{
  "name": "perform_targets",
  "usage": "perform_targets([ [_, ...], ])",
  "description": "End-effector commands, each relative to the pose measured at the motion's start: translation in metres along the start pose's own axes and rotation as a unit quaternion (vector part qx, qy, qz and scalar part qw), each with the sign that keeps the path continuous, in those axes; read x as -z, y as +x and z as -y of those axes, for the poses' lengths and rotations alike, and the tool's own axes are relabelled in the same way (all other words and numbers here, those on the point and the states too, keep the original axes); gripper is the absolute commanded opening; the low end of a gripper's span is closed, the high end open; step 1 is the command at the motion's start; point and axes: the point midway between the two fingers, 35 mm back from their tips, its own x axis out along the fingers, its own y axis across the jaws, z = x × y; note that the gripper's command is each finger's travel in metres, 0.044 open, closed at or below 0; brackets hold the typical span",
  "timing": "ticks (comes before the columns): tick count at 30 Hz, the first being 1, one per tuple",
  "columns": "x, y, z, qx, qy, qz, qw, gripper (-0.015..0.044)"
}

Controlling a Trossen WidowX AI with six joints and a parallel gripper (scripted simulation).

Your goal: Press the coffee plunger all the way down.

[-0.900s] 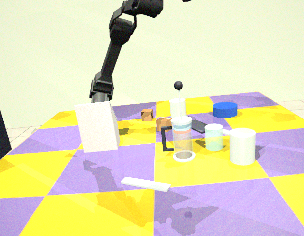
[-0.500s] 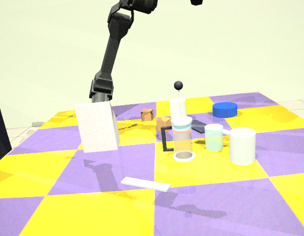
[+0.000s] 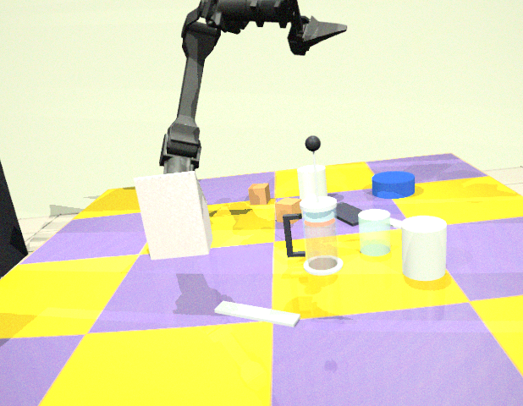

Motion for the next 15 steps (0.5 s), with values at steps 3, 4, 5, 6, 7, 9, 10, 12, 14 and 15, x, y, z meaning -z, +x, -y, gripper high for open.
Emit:
perform_targets([
  [3, 0.047, -0.041, -0.066, -0.01, 0.22, -0.104, 0.97, 0.044],
  [4, 0.055, -0.049, -0.079, -0.01, 0.256, -0.122, 0.959, 0.044],
  [5, 0.063, -0.056, -0.09, -0.009, 0.286, -0.137, 0.948, 0.044],
  [6, 0.069, -0.063, -0.101, -0.009, 0.314, -0.151, 0.937, 0.044],
  [7, 0.076, -0.069, -0.111, -0.008, 0.34, -0.165, 0.926, 0.044],
  [9, 0.081, -0.077, -0.126, -0.012, 0.368, -0.178, 0.913, 0.044],
  [10, 0.081, -0.079, -0.13, -0.015, 0.373, -0.18, 0.91, 0.044],
  [12, 0.083, -0.078, -0.132, -0.016, 0.374, -0.181, 0.909, 0.044],
  [14, 0.089, -0.076, -0.137, -0.016, 0.374, -0.181, 0.909, 0.044],
  [15, 0.095, -0.074, -0.142, -0.015, 0.375, -0.181, 0.909, 0.044],
])
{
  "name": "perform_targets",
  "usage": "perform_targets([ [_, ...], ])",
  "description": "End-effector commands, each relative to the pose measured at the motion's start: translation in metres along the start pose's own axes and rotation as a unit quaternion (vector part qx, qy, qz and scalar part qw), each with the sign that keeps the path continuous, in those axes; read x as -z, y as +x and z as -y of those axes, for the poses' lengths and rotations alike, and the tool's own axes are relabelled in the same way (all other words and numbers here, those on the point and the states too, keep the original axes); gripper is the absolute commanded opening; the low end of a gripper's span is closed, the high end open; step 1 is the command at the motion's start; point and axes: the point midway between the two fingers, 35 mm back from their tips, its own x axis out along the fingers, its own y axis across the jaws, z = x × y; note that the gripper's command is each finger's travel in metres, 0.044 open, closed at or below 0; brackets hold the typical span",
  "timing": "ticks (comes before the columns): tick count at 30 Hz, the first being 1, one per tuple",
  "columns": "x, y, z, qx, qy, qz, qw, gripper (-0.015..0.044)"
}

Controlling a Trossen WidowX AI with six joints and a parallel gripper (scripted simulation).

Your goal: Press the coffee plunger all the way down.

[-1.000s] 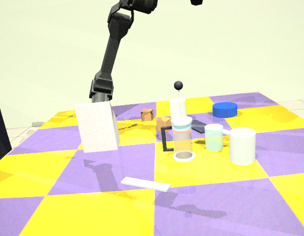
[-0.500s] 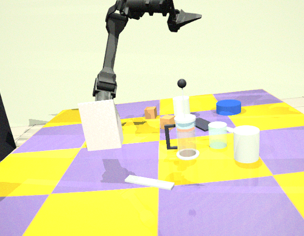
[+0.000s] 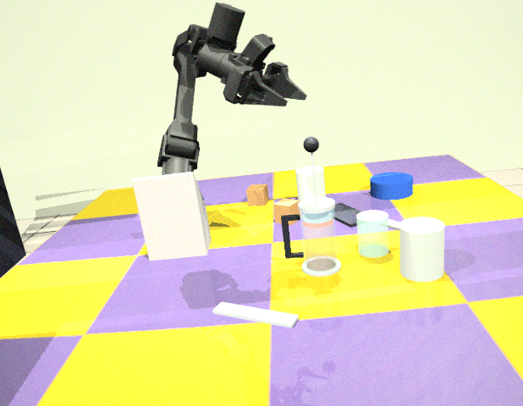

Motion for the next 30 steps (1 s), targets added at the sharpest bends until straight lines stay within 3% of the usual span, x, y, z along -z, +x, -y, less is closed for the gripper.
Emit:
perform_targets([
  [1, 0.023, 0.008, -0.002, 0.003, 0.014, -0.007, 1.0, 0.044],
  [6, 0.056, 0.023, -0.003, 0.002, 0.013, -0.007, 1.0, 0.044],
  [30, 0.055, 0.054, -0.002, 0.003, 0.013, -0.007, 1.0, 0.044],
])
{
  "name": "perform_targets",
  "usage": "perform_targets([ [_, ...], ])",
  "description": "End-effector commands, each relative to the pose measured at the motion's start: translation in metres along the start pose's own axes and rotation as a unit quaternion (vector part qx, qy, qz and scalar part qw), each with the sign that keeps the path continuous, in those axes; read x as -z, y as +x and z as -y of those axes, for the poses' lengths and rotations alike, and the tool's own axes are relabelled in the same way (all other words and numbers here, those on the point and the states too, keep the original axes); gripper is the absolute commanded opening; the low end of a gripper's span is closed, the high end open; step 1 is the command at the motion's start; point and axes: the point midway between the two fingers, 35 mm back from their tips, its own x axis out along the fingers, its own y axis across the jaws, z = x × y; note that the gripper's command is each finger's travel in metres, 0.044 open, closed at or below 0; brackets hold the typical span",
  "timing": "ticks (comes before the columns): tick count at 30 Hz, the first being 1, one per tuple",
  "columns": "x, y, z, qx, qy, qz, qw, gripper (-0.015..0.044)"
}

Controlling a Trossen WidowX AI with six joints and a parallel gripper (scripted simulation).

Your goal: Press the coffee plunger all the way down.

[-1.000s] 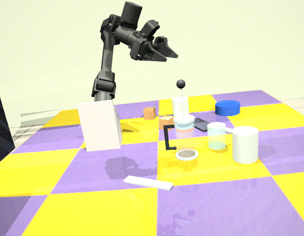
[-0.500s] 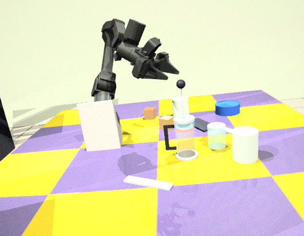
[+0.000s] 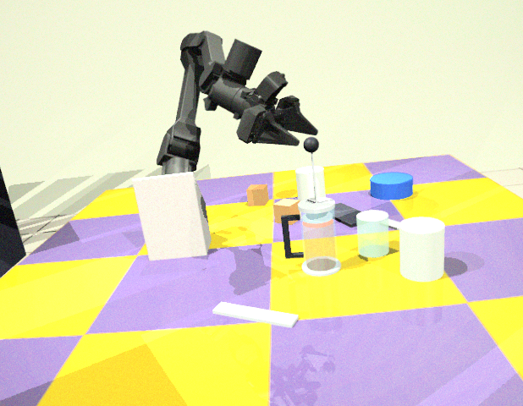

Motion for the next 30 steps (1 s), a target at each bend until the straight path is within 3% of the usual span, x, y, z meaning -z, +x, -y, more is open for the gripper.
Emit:
perform_targets([
  [1, 0.0024, 0.008, 0.002, 0.002, 0.004, -0.003, 1.0, 0.044],
  [7, 0.0031, 0.0153, 0.0017, 0.002, 0.004, -0.002, 1.0, 0.044],
  [18, 0.0031, 0.0153, 0.0017, 0.002, 0.004, -0.002, 1.0, 0.0151],
  [23, 0.0031, 0.0153, 0.0017, 0.002, 0.004, -0.002, 1.0, 0.0118],
  [30, 0.0033, 0.0155, 0.0018, 0.002, 0.004, -0.002, 1.0, 0.0117],
])
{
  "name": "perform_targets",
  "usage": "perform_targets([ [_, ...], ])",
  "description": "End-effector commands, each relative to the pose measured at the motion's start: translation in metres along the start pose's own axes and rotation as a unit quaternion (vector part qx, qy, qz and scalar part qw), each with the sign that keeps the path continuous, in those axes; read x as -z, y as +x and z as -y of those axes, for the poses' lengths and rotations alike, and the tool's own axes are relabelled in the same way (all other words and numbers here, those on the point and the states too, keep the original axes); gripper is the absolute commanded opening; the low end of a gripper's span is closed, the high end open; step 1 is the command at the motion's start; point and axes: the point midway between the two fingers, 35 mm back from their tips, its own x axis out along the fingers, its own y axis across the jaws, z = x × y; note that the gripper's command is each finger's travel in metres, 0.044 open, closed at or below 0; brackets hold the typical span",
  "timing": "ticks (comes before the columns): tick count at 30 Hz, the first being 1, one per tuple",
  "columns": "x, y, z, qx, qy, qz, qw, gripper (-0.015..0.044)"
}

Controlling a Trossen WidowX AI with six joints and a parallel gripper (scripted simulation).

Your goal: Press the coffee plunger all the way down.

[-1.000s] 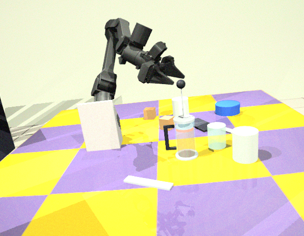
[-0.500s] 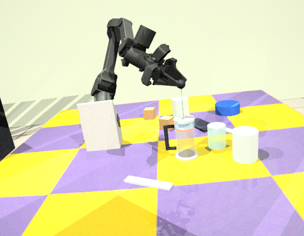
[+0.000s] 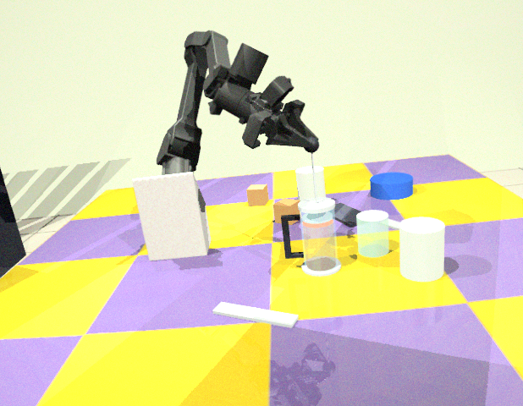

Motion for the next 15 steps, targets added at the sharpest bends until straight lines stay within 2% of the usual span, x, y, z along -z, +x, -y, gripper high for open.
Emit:
perform_targets([
  [1, 0.001, 0.001, 0.0, -0.001, 0.002, -0.001, 1.0, 0.0117],
  [15, 0.017, 0.016, 0.002, 0.001, 0.001, -0.002, 1.0, 0.0117],
])
